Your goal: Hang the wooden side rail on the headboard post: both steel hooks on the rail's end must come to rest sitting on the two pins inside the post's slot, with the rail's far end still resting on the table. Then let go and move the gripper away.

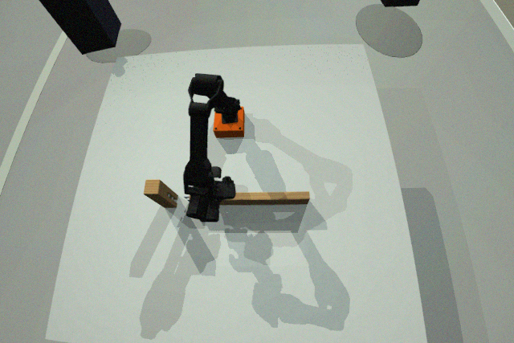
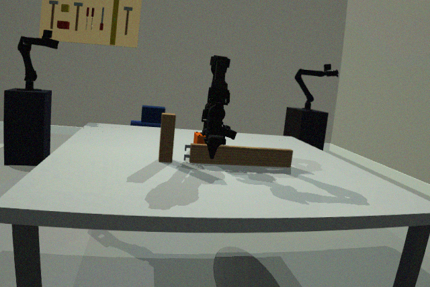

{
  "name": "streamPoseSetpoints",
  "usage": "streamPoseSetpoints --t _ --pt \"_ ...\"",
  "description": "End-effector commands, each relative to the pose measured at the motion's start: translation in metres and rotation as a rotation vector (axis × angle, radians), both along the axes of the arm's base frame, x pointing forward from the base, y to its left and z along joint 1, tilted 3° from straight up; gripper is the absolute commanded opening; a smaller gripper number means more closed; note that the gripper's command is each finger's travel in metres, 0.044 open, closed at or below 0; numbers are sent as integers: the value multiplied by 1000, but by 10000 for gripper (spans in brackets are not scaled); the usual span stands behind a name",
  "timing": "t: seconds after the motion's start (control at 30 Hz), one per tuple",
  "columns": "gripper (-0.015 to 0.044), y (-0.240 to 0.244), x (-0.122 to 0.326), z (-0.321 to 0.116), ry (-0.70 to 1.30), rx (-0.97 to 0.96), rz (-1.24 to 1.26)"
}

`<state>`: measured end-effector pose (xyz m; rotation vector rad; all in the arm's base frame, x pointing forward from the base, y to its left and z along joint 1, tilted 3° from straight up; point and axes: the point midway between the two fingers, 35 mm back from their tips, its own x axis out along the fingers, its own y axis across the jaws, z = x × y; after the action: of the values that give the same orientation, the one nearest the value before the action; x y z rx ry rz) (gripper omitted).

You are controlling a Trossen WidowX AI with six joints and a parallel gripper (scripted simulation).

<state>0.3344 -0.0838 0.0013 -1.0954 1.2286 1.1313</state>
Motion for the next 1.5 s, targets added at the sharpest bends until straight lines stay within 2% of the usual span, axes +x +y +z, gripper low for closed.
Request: streamPoseSetpoints --t 0.0,1.47 --pt "0 0 0 1 2 2 15" --pt "0 0 0 8 2 2 15"
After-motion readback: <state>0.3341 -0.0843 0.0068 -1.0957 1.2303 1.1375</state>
